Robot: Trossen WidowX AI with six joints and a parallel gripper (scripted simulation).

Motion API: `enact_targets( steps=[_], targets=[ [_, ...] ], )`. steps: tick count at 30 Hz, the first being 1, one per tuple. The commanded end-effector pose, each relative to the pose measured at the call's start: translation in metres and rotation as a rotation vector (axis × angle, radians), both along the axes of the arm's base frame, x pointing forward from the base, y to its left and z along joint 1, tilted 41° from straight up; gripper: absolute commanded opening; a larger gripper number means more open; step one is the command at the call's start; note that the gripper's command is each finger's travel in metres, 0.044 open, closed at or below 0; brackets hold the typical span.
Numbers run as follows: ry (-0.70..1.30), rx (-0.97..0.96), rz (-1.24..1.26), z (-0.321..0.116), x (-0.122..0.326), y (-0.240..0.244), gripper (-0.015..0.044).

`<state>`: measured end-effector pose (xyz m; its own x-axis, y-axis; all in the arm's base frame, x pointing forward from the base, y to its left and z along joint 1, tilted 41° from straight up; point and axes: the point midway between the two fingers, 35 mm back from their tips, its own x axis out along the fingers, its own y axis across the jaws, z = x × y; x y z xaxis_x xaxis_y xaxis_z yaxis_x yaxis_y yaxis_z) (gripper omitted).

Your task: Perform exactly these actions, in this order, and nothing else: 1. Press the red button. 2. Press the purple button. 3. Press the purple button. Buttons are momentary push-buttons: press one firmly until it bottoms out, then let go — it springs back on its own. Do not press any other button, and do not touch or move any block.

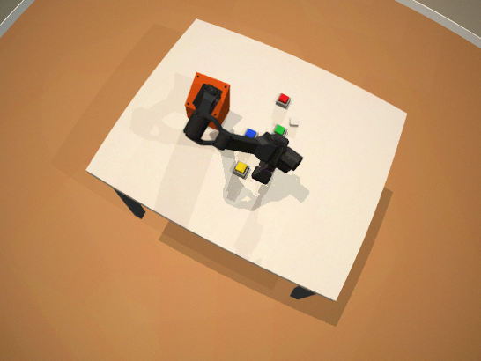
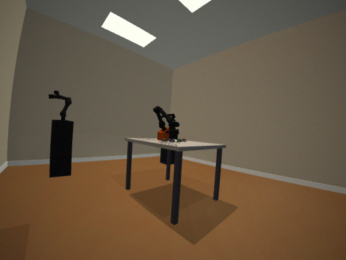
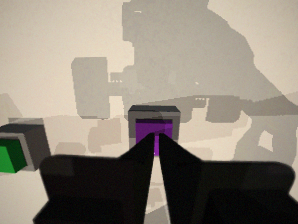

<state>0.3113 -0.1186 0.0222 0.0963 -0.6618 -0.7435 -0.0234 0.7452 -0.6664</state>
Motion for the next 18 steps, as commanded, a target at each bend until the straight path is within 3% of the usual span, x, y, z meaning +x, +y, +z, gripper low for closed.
enact_targets(
  steps=[1, 18],
  targets=[
    [0.013, 0.005, 0.0, -0.0044, -0.0017, -0.0011, 0.002],
    [0.006, 0.001, -0.001, -0.0003, -0.001, 0.0009, 0.002]
  ],
)
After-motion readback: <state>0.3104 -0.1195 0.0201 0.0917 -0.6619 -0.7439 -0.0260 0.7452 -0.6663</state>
